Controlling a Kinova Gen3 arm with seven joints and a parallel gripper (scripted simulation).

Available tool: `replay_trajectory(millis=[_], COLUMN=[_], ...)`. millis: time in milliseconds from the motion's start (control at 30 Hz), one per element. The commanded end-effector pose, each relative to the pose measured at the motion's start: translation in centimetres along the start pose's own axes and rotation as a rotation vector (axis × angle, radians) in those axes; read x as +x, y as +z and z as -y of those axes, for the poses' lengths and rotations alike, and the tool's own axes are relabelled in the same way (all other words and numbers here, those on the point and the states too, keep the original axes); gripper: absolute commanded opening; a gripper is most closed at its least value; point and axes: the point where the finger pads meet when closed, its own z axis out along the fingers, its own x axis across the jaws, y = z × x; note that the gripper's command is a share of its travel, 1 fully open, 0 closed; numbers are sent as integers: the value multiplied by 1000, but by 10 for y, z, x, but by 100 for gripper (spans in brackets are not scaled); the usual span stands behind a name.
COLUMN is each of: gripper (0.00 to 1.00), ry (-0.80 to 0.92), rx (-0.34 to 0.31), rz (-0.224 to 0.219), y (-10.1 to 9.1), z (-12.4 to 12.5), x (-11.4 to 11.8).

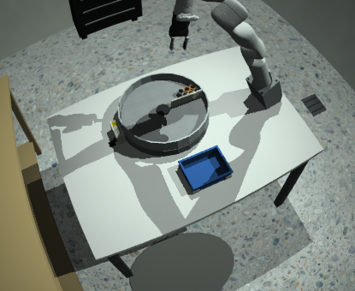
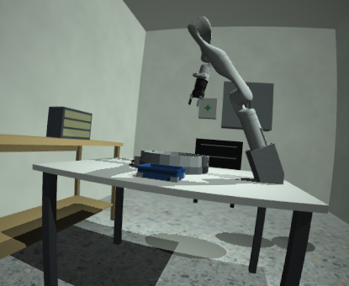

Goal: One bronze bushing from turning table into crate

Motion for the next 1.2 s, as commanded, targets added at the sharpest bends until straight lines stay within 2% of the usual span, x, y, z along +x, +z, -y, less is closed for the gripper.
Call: replay_trajectory(millis=[0,33,200,600,767,1167], gripper=[100,100,100,100,100,100], ry=[0,0,-246,-246,-361,-361], rx=[0,0,-6,-6,-11,-11], rz=[-1,-1,67,67,104,104], y=[0,0,-4,-4,10,10], z=[0,0,5,5,54,54], x=[0,0,36,36,35,35])
